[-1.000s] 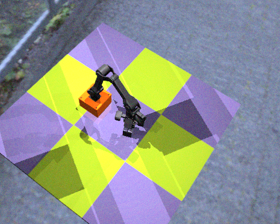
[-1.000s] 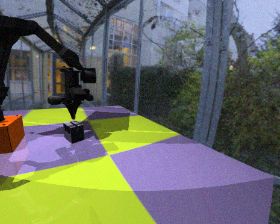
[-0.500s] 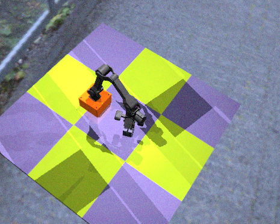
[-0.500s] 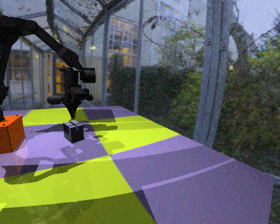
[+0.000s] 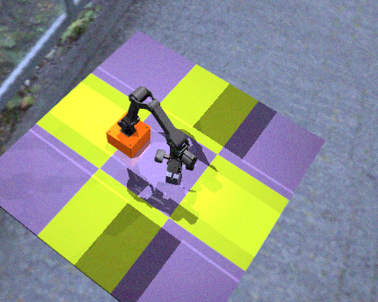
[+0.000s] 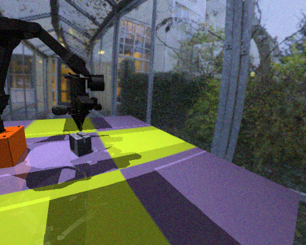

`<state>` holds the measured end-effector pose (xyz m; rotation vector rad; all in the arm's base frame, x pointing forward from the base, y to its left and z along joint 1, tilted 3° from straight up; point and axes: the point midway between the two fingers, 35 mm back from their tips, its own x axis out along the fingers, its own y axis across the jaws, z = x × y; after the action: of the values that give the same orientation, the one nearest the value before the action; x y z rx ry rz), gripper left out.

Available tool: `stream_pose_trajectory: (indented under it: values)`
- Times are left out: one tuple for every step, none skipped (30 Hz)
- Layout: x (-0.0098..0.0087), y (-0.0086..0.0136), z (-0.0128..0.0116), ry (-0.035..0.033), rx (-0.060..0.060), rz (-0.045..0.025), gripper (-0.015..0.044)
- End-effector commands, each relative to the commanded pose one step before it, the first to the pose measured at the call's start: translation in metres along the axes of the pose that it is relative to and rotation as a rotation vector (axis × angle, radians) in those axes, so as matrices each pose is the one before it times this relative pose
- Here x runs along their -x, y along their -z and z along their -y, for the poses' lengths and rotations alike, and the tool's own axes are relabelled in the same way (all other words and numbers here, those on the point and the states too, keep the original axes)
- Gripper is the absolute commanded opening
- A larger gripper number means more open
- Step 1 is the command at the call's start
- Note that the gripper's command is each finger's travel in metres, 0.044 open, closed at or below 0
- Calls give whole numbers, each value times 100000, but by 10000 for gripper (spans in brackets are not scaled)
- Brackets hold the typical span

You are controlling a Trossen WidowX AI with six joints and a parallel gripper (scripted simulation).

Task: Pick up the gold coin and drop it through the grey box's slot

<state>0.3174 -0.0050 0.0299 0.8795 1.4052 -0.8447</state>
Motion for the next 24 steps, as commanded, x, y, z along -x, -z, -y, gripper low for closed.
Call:
stream_pose_trajectory:
  values:
    - [-302, 117, 268, 717, -592, -365, 0]
    - [-32, 7, 10, 1, -67, 0, 0]
    - [-18, 4, 6, 1, -38, 0, 0]
    - [-33, 7, 11, 1, -67, 0, 0]
    - [-19, 4, 6, 1, -38, 0, 0]
    - [-35, 7, 12, 1, -40, 0, 0]
    - [-33, 6, 11, 1, -21, 0, 0]
    - [-15, 3, 5, 1, -10, 0, 0]
    - [-34, 5, 11, 1, 8, -1, 0]
    - [-21, 3, 7, 1, 5, 0, 0]
    - [-35, 6, 13, 1, 21, -1, 0]
    - [-19, 3, 7, 1, 11, -1, 0]
    - [-35, 5, 12, 1, 26, -1, 0]
    - [-20, 3, 7, 1, 15, -1, 0]
    - [-35, 5, 12, 1, 27, -1, 0]
    - [-20, 3, 7, 1, 15, -1, 0]
    - [-36, 4, 11, 1, 27, -1, 0]
    - [-20, 2, 6, 1, 15, 0, 0]
    - [-36, 1, 4, 0, 28, -1, 0]
    - [-20, 0, 2, 0, 15, 0, 0]
    - [-37, -2, -2, 0, 27, 0, 0]
    - [-35, -3, -5, 0, 29, 0, 0]
    - [-33, -4, -7, -1, 28, 0, 0]
    - [-34, -4, -8, -1, 29, 0, 0]
